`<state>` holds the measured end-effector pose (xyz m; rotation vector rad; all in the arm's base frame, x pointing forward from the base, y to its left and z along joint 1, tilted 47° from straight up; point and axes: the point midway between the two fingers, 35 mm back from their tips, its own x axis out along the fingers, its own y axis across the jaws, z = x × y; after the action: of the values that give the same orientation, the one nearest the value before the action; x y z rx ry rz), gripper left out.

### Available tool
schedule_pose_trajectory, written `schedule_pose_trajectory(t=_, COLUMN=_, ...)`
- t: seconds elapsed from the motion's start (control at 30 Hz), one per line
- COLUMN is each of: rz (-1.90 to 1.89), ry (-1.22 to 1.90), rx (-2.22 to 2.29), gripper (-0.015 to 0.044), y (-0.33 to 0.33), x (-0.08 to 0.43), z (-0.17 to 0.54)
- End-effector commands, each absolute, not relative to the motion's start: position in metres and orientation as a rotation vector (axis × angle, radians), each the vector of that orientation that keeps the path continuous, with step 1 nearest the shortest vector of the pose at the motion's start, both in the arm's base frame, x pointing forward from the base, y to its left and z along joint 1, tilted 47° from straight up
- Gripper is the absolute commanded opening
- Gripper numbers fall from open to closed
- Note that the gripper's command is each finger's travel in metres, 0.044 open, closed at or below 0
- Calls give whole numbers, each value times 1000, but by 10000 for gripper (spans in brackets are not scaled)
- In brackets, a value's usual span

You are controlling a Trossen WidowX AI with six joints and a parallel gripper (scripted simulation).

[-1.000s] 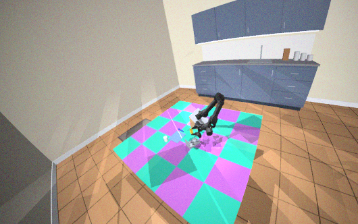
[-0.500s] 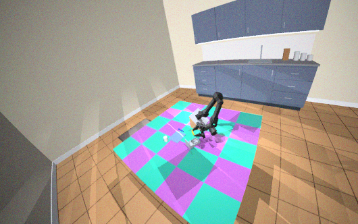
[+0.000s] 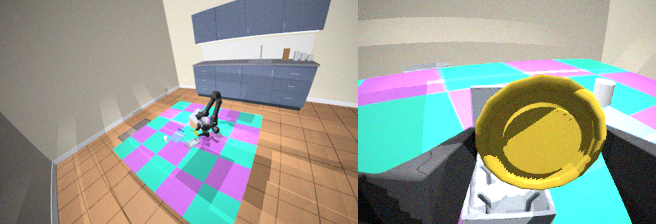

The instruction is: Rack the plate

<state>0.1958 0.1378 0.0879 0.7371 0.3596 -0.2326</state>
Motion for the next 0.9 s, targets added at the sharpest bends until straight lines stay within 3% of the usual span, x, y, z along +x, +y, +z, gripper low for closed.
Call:
schedule_pose_trajectory(t=0.0, rz=-192, ry=292, rx=772, gripper=0, y=138, x=190, z=94)
schedule_pose_trajectory(t=0.87, rz=-155, ry=244, rx=794, gripper=0, y=154, x=192, z=84)
